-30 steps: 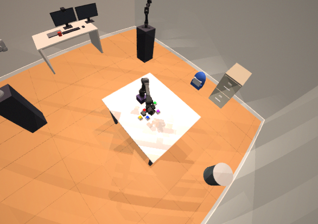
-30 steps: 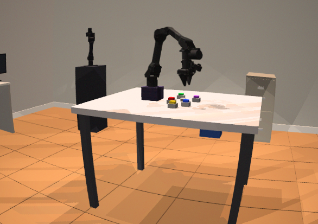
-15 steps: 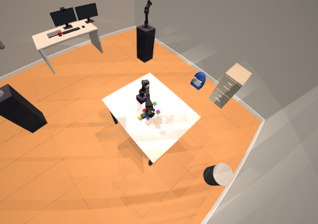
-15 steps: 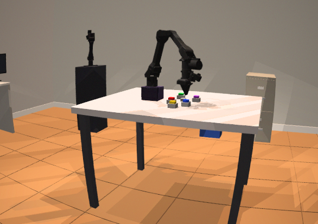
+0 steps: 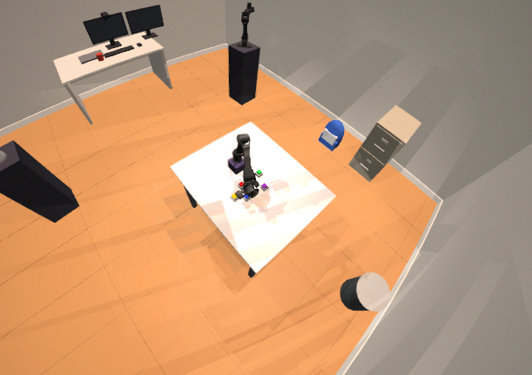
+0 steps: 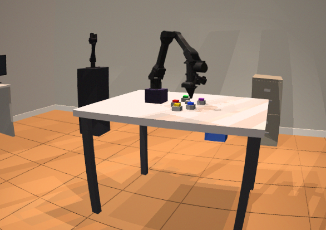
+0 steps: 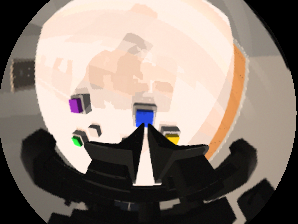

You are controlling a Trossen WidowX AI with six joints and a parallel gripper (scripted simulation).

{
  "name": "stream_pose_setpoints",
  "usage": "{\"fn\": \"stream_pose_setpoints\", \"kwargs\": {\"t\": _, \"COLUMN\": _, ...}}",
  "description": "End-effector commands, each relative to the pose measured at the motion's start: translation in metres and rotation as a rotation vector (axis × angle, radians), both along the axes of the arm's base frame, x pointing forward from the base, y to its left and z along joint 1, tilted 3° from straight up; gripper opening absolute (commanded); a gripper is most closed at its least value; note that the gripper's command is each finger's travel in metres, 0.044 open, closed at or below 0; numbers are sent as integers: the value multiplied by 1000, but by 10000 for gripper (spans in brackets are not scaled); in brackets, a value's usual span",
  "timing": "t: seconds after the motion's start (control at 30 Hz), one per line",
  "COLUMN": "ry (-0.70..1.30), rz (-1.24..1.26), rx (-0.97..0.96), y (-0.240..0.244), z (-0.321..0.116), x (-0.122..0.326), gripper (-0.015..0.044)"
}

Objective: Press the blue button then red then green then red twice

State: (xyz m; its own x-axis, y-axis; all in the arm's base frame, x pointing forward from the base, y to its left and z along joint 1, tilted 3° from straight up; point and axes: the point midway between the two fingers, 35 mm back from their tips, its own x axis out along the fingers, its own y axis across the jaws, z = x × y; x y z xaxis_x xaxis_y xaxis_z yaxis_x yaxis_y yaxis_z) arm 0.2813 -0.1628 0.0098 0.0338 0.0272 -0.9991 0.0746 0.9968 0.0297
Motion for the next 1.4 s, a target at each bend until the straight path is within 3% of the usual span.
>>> {"fn": "stream_pose_setpoints", "kwargs": {"t": 0.0, "ry": 9, "rz": 2, "rx": 9, "y": 2, "z": -10, "x": -2, "gripper": 20}}
{"fn": "stream_pose_setpoints", "kwargs": {"t": 0.43, "ry": 9, "rz": 2, "rx": 9, "y": 3, "z": -30, "x": -2, "gripper": 20}}
{"fn": "stream_pose_setpoints", "kwargs": {"t": 1.37, "ry": 9, "rz": 2, "rx": 9, "y": 3, "z": -31, "x": -2, "gripper": 20}}
